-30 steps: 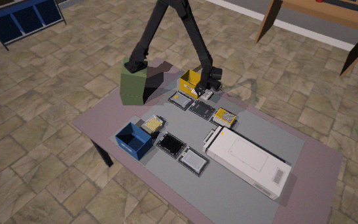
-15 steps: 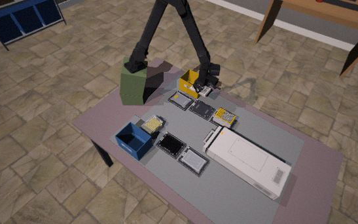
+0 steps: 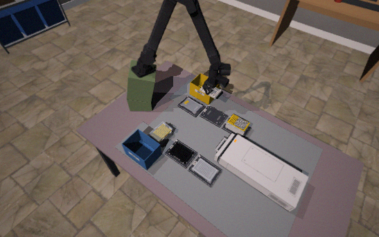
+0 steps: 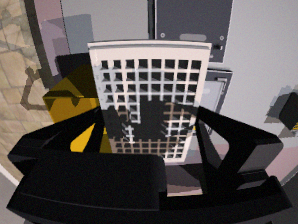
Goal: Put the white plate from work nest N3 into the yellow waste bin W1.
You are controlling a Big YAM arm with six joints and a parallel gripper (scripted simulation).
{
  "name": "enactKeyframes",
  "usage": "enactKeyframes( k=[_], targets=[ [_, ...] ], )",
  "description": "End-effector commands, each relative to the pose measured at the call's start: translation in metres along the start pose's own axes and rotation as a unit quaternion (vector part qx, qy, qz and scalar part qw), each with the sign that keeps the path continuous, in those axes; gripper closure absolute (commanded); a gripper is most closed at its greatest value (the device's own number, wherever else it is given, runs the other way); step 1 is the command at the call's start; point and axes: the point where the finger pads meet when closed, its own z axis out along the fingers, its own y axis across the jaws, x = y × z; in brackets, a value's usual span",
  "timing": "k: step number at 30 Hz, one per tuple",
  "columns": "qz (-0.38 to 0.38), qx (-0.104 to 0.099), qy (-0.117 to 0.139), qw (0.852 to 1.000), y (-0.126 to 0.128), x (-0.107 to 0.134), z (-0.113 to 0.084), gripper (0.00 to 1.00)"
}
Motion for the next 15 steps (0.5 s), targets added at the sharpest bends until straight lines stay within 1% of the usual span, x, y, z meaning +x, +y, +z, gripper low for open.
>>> enactKeyframes(
  k=[1,4,7,11,13,15],
  targets=[
    [0.002,-0.006,-0.005,1.000,0.013,0.009,-0.002,1.00],
    [0.002,-0.010,-0.010,1.000,0.020,0.013,-0.007,1.00],
    [0.002,-0.006,-0.005,1.000,0.023,0.022,-0.002,1.00],
    [0.002,-0.006,-0.005,1.000,0.026,0.026,-0.005,1.00],
    [0.002,-0.010,-0.010,1.000,0.031,0.028,-0.007,1.00],
    [0.002,-0.007,-0.006,1.000,0.033,0.034,-0.003,1.00]
  ],
)
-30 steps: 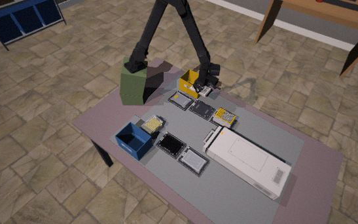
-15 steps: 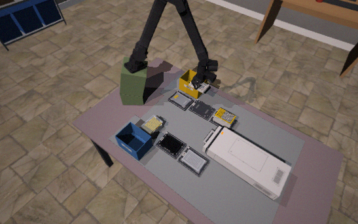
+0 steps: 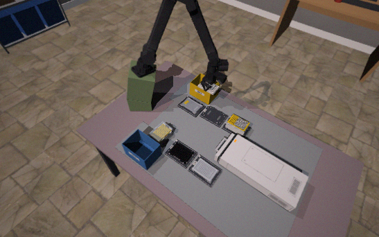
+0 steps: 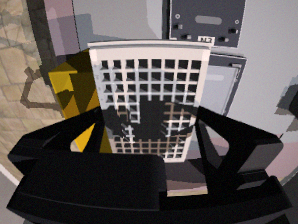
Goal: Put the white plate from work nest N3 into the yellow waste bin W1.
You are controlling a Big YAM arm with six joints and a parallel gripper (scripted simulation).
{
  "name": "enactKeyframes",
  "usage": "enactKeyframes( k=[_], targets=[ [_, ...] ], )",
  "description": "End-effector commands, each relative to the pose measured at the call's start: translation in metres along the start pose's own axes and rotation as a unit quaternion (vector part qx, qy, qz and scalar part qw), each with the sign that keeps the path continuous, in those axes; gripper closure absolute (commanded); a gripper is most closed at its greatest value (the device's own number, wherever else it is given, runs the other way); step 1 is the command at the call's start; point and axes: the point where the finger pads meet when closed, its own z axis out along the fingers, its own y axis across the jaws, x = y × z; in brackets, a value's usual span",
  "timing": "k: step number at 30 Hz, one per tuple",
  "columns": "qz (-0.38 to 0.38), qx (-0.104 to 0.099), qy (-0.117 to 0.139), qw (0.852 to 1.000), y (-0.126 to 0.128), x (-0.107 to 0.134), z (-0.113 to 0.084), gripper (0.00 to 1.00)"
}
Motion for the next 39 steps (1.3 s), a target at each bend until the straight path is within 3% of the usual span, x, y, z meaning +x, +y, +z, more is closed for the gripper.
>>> enactKeyframes(
  k=[1,25,39],
  targets=[
    [0.003,-0.005,-0.005,1.000,0.012,0.009,-0.001,1.00],
    [0.003,-0.006,-0.004,1.000,0.046,0.055,-0.002,1.00],
    [0.013,-0.003,-0.004,1.000,0.039,0.048,-0.001,1.00]
  ],
)
